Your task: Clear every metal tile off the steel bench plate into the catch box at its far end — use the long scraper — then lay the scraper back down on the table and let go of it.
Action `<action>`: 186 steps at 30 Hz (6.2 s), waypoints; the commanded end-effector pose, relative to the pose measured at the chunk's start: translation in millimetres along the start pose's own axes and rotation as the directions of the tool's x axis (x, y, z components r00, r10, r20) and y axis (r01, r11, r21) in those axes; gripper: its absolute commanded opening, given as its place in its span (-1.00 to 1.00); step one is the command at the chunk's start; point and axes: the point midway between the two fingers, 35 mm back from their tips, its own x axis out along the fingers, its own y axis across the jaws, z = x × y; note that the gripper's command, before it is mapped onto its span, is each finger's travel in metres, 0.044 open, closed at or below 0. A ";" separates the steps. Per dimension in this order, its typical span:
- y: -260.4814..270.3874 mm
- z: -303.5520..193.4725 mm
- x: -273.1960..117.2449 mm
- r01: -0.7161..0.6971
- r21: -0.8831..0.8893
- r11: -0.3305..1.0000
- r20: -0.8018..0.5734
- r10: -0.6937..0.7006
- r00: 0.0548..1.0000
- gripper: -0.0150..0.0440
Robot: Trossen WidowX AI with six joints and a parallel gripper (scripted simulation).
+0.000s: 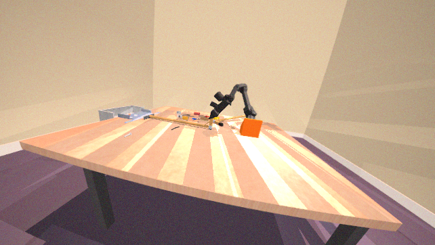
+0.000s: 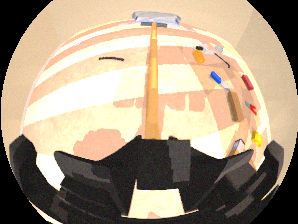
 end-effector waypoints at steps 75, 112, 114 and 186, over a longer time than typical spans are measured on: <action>20.3 81.4 56.4 -0.008 -0.005 1.000 0.013 0.008 1.000 -0.49; 21.9 127.8 87.4 -0.008 -0.003 1.000 0.015 0.008 1.000 -0.49; 21.9 130.3 89.2 -0.008 -0.003 1.000 0.015 0.008 1.000 -0.49; 23.7 152.8 105.3 -0.006 -0.005 1.000 0.014 0.006 1.000 -0.49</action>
